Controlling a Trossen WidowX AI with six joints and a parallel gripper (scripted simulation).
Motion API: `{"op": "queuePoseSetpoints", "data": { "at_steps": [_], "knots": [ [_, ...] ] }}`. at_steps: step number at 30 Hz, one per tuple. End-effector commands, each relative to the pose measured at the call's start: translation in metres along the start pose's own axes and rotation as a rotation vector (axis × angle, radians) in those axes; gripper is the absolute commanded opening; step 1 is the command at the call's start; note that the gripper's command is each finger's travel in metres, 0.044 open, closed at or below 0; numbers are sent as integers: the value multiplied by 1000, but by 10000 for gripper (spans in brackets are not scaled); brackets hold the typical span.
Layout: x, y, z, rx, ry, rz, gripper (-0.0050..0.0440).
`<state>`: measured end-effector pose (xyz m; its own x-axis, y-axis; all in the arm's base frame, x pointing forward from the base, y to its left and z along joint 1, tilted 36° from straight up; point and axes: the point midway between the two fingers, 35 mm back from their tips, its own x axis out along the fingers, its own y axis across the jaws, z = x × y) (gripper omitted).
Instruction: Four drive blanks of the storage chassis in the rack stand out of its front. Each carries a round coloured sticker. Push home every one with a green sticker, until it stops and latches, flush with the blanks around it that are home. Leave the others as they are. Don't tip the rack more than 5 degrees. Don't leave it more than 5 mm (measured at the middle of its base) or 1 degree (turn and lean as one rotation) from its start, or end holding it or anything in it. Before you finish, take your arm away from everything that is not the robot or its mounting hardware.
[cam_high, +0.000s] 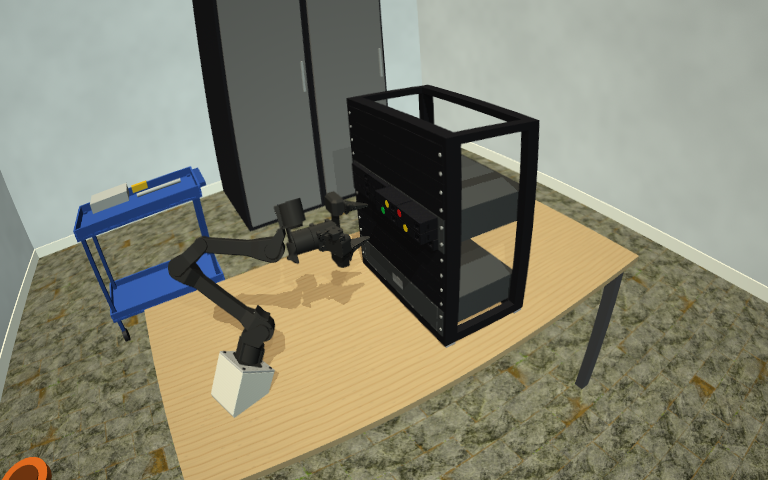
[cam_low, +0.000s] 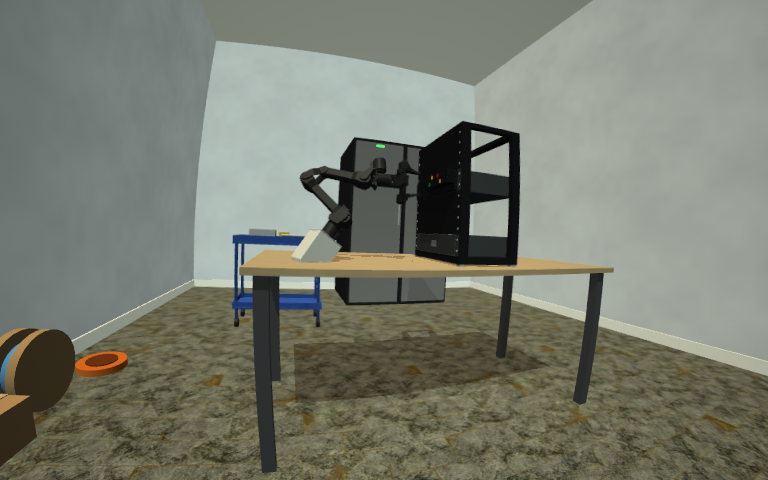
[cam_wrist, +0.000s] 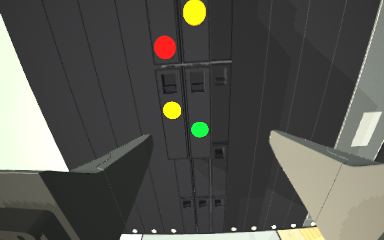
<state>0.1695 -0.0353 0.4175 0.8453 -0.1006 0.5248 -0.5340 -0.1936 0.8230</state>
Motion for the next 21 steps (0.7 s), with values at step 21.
{"op": "queuePoseSetpoints", "data": {
  "at_steps": [21],
  "knots": [
    [6,7,-13,-6,-1,21,440]
  ]
}}
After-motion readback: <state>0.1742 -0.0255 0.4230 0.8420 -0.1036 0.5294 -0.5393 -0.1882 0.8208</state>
